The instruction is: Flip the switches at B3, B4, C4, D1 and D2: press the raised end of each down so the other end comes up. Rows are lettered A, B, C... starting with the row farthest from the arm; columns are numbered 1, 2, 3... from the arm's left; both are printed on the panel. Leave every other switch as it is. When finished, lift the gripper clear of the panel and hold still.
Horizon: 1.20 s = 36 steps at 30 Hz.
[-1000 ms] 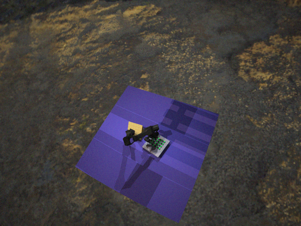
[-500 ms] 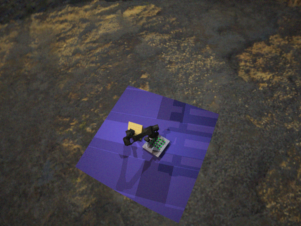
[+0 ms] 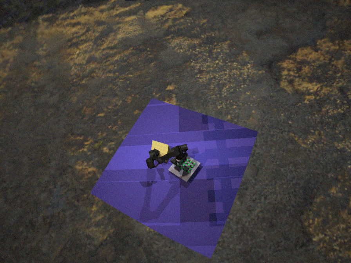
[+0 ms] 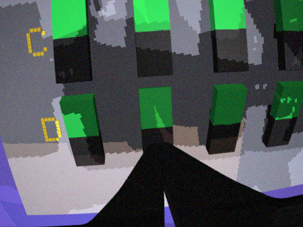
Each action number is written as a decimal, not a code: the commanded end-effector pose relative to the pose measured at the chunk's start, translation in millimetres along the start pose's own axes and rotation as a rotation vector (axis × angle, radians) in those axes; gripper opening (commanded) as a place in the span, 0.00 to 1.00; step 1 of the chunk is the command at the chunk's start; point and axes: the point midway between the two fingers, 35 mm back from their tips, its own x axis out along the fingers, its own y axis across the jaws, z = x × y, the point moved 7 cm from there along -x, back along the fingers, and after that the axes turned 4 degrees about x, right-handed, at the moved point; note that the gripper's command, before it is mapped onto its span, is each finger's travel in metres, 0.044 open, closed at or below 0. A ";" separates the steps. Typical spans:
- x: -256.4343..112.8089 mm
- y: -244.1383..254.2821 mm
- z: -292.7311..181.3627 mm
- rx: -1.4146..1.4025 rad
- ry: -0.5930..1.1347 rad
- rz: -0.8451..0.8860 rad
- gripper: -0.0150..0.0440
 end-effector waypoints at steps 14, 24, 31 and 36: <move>2.6 0.1 0.3 -0.003 -0.004 -0.001 0.25; 0.7 0.3 0.5 0.001 0.001 0.001 0.25; -61.2 0.7 4.4 -0.003 0.023 -0.001 0.25; -63.8 -0.6 25.2 -0.003 0.023 0.001 0.25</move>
